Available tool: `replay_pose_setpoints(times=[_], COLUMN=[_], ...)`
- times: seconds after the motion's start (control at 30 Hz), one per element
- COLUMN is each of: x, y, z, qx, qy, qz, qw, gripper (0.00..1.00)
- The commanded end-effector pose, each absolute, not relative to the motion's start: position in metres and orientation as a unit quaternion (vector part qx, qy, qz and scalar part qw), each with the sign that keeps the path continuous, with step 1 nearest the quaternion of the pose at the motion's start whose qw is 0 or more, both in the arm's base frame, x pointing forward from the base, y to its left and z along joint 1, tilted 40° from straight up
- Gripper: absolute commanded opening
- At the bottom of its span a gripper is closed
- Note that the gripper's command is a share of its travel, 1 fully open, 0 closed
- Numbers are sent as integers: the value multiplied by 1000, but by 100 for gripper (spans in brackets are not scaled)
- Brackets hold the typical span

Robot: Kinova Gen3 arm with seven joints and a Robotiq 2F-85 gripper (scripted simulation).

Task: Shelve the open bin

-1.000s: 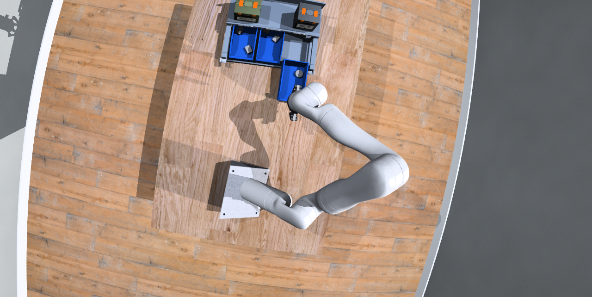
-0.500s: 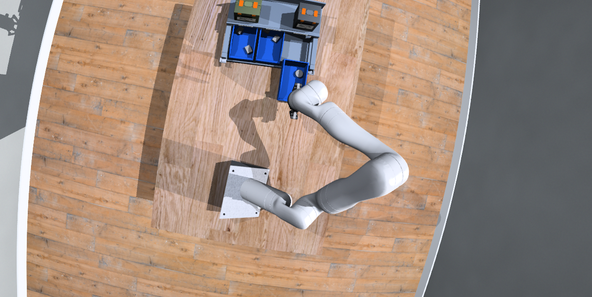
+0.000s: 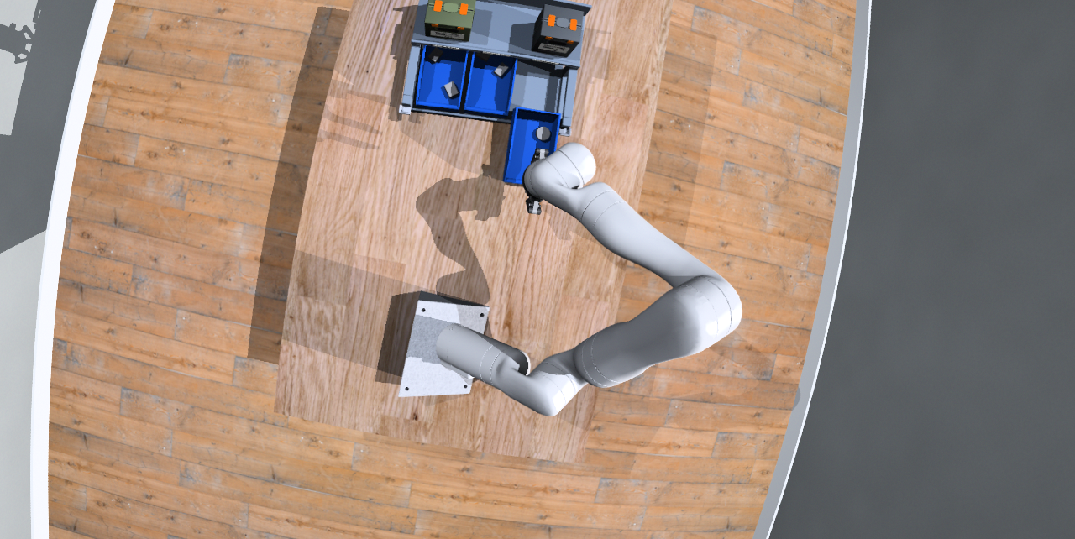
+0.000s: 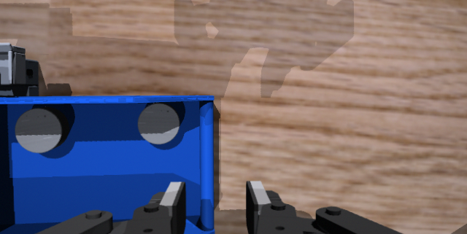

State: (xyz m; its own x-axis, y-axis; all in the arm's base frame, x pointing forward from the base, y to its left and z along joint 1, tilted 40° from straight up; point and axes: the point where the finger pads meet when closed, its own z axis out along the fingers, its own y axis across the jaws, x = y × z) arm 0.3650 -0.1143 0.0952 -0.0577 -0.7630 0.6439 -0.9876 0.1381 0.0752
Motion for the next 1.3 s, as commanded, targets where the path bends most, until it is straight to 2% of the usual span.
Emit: replay_pose_setpoints(times=[0.0,0.93,0.97,1.27], x=[368,370,370,370], y=[-114,-114,-114,-114], z=[96,96,96,96], qx=[626,626,626,626], qy=[-699,-699,-699,-699], qz=[199,199,199,199], qw=[282,282,282,282], gripper=[39,39,100,100])
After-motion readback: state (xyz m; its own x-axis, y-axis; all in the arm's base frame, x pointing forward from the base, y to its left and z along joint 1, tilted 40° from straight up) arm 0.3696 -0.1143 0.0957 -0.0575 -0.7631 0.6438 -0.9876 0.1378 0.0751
